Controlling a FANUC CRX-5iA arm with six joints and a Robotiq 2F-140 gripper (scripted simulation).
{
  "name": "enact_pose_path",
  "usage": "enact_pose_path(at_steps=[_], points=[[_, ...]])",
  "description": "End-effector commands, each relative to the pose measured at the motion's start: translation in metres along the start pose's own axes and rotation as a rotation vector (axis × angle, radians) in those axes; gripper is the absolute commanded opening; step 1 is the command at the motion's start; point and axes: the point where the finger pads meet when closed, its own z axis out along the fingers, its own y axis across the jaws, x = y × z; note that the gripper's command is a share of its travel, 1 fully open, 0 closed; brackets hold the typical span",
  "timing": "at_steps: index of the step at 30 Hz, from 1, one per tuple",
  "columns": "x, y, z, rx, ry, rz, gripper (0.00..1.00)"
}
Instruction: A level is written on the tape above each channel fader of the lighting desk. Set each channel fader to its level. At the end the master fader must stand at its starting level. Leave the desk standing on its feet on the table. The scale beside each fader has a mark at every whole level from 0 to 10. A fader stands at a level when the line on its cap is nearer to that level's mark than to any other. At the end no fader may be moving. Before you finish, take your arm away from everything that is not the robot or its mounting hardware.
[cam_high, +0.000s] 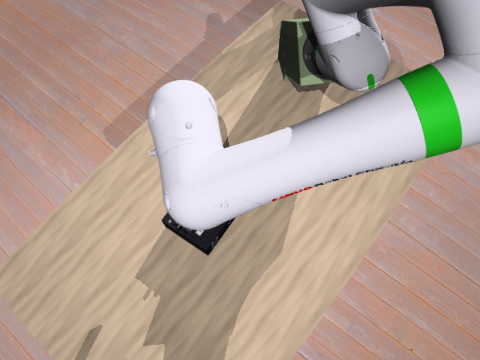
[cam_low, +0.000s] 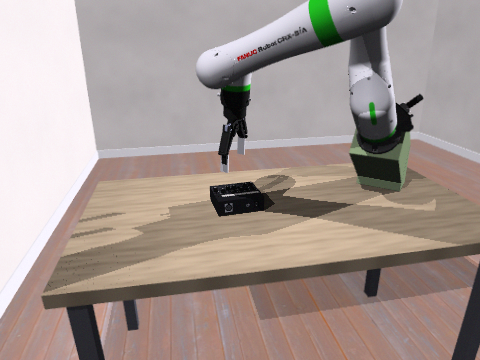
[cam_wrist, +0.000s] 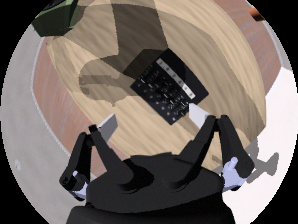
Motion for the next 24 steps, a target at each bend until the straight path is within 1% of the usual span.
enact_pose_path(at_steps=[1, 3, 4, 7, 18, 20, 21, 24], points=[[0.005, 0.008, -0.011, -0.036, 0.008, -0.277, 1.00], [0.005, 0.008, -0.011, -0.036, 0.008, -0.277, 1.00], [0.006, 0.009, -0.013, -0.044, 0.010, -0.430, 1.00], [0.009, 0.015, -0.020, -0.046, 0.007, -0.564, 1.00], [0.019, 0.030, -0.042, -0.065, -0.013, -1.149, 1.00], [0.019, 0.030, -0.042, -0.065, -0.013, -1.149, 1.00], [0.019, 0.031, -0.043, -0.073, -0.019, -1.299, 1.00], [0.020, 0.032, -0.046, -0.080, -0.025, -1.431, 1.00]])
